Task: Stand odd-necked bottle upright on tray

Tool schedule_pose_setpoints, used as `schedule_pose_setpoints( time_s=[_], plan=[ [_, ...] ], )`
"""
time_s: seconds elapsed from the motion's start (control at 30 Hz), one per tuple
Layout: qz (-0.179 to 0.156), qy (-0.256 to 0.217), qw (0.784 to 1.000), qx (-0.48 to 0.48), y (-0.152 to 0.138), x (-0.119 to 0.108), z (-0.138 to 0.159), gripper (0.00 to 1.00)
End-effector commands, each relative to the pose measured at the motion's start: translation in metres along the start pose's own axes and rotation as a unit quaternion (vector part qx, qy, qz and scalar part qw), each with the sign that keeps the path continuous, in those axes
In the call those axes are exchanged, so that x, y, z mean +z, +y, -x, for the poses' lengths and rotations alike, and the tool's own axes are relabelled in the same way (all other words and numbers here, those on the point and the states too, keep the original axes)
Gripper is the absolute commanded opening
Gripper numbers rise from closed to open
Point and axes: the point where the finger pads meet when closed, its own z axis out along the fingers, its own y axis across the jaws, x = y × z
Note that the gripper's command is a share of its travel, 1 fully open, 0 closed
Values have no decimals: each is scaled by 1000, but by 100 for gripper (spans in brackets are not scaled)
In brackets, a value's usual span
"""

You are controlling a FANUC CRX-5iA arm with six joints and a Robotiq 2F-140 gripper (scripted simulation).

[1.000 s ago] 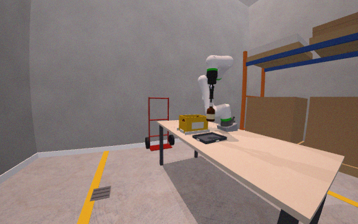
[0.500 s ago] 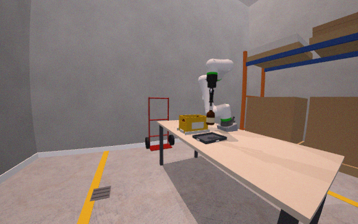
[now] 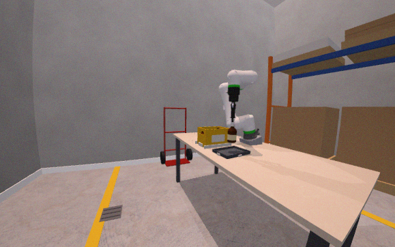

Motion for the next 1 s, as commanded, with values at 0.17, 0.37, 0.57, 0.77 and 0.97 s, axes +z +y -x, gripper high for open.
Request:
schedule_pose_setpoints(
  time_s=[0.17, 0.37, 0.57, 0.77, 0.97],
  plan=[
    [1, 0, 1000, 0, 1, 26, 0, 10],
    [1, 0, 1000, 0, 1, 36, 0, 10],
    [1, 0, 1000, 0, 1, 49, 0, 10],
    [1, 0, 1000, 0, 1, 58, 0, 10],
    [1, 0, 1000, 0, 1, 63, 0, 10]
  ],
)
